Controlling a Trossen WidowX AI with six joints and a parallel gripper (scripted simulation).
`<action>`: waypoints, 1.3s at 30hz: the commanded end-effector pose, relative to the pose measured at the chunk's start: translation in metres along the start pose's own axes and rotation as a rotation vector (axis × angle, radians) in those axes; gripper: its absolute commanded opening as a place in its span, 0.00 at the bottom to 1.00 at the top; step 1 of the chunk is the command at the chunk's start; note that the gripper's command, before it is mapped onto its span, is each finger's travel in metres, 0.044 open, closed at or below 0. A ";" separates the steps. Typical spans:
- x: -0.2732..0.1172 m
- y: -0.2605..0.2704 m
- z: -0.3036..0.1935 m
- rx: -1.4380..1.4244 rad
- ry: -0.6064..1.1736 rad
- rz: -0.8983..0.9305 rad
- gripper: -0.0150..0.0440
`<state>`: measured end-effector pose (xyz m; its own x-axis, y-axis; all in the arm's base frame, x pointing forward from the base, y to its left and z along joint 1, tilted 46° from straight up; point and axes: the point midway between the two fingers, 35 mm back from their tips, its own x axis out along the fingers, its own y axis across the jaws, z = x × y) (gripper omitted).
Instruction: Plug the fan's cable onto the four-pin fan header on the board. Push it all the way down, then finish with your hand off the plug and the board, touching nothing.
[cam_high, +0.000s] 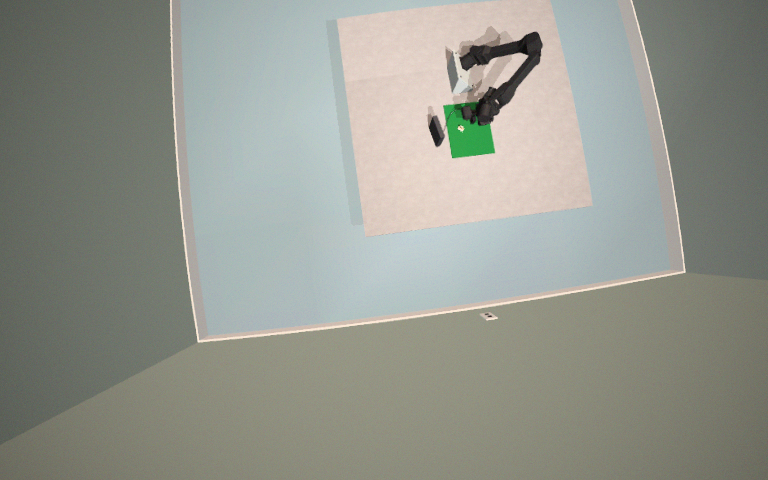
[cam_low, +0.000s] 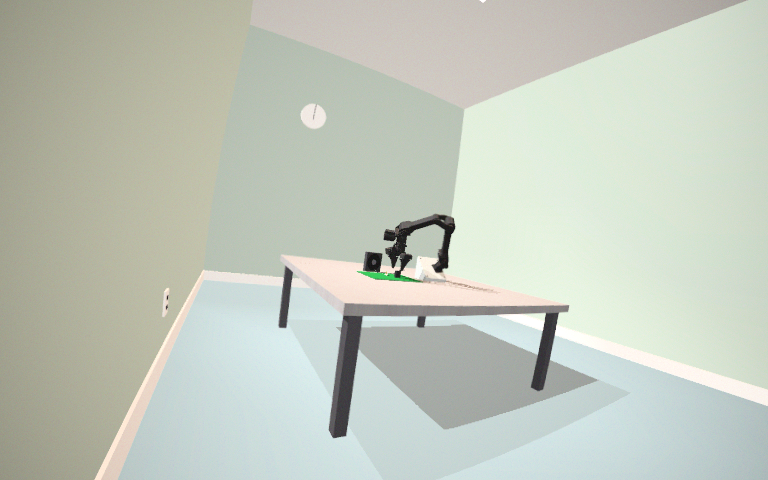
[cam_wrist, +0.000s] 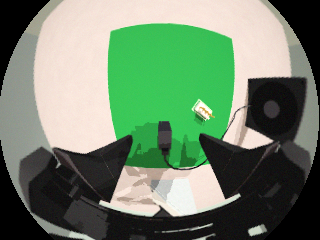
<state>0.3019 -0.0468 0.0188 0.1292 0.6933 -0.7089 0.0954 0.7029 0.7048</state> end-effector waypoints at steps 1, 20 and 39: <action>0.008 0.000 -0.001 0.006 0.000 0.007 1.00; 0.035 0.001 -0.002 0.005 0.000 0.009 1.00; 0.032 0.001 -0.001 0.000 0.002 0.003 0.25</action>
<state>0.3048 -0.0232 -0.0036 0.1273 0.6959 -0.7068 0.0961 0.7005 0.7071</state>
